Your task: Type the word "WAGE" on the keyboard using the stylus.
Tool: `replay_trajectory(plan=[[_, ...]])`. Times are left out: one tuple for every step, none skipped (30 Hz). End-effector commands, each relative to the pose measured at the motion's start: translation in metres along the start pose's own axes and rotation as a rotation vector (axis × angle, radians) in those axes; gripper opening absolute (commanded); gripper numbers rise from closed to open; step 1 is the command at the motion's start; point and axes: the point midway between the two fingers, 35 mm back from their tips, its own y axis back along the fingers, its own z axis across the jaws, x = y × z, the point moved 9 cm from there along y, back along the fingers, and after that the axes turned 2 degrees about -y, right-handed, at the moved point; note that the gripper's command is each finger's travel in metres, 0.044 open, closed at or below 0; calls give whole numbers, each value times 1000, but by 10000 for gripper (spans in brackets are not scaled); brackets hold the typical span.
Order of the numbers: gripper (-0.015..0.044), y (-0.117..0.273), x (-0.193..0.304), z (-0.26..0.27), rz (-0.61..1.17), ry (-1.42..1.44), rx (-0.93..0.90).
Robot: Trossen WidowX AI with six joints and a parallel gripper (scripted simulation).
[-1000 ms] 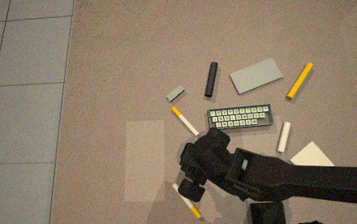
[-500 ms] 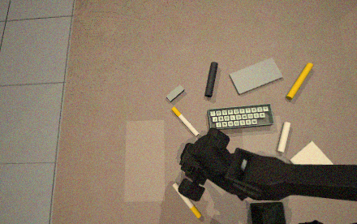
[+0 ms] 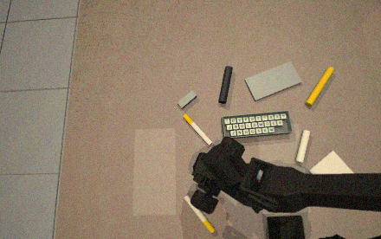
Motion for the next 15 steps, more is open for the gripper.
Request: replay_trajectory(plan=[[150, -3, 2, 1, 7, 5, -2], [150, -3, 3, 1, 7, 5, -2], [150, -4, 3, 1, 7, 5, -2], [150, -5, 3, 1, 7, 5, -2], [150, -5, 4, 1, 7, 5, -2], [150, -5, 4, 1, 7, 5, -2], [150, -6, 4, 1, 7, 5, -2], [150, -6, 4, 1, 7, 5, -2], [150, -7, 4, 1, 7, 5, -2], [150, -7, 5, 0, 7, 5, -2], [150, -8, 5, 0, 7, 5, -2], [150, -8, 5, 0, 7, 5, -2], [150, -8, 5, 0, 7, 5, -2], [150, -9, 6, 0, 7, 5, -2], [150, -9, 6, 0, 7, 5, -2]])
